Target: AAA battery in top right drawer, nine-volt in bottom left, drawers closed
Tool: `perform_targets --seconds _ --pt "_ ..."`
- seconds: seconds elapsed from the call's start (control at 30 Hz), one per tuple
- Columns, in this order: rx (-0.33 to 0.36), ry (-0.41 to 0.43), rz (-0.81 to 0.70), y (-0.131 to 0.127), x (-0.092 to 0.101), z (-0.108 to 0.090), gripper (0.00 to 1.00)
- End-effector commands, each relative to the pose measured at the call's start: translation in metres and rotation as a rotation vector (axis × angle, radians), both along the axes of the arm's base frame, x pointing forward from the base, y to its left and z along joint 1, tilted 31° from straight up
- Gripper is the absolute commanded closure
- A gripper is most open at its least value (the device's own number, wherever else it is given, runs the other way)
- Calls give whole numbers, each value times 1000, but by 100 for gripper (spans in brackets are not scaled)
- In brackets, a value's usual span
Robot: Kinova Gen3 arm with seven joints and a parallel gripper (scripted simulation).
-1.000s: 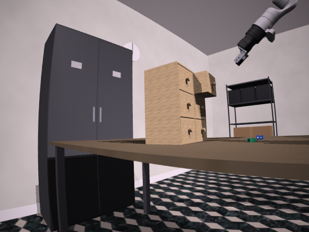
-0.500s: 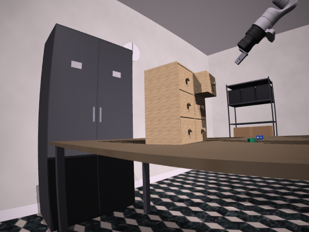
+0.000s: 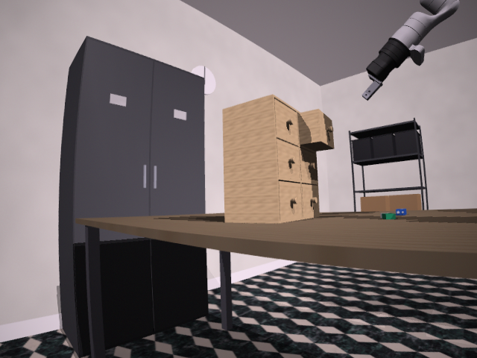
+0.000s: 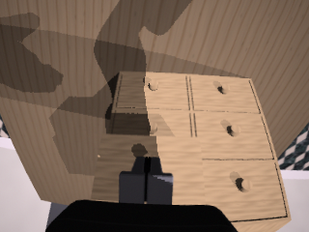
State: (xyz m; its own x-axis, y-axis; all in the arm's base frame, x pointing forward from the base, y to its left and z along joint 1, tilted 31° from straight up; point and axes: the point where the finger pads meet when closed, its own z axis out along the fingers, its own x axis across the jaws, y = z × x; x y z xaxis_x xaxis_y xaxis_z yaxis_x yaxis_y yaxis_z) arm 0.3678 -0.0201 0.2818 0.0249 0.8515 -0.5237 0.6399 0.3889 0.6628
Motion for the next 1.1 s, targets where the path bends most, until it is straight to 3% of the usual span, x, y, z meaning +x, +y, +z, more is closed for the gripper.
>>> perform_targets --seconds 0.0,1.07 --pt "2 0 1 0 1 -1 100" --pt "2 0 1 -15 24 -25 100"
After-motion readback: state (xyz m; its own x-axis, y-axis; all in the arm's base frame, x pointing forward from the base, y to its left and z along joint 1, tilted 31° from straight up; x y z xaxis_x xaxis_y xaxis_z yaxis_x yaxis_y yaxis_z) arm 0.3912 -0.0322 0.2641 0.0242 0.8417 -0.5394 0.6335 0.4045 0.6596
